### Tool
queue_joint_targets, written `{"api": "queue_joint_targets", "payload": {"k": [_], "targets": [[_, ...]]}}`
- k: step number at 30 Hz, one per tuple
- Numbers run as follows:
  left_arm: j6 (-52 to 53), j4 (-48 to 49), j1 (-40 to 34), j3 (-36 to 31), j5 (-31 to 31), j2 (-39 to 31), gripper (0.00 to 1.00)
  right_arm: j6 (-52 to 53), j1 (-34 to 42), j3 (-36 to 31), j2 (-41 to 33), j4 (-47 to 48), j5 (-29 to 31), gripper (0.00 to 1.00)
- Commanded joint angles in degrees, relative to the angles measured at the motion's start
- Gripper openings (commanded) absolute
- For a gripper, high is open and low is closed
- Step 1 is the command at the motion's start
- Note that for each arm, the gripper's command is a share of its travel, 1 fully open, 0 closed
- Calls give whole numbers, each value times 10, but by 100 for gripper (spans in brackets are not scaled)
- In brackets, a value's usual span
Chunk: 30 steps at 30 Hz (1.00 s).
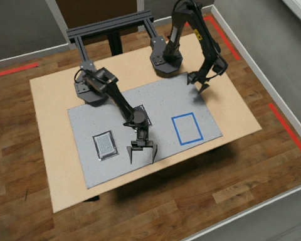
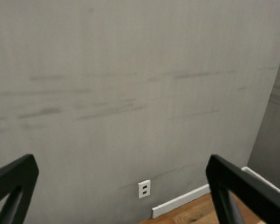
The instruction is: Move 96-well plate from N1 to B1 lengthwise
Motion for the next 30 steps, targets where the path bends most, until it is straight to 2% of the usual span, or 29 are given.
{"api": "queue_joint_targets", "payload": {"k": [1,17,21,25,30], "targets": [[-1,-3,0,7,11,-8,100,0,1,4,-6,-4,-1,100],[-1,-3,0,7,11,-8,100,0,1,4,-6,-4,-1,100],[-29,24,-8,-1,-18,-6,100,18,0,-9,-13,-20,-7,100],[-112,76,-51,-9,-58,-15,100,65,-6,-56,-46,-76,-16,100],[-266,169,-164,-25,-120,-42,100,142,-17,-181,-144,-191,-49,100]]}}
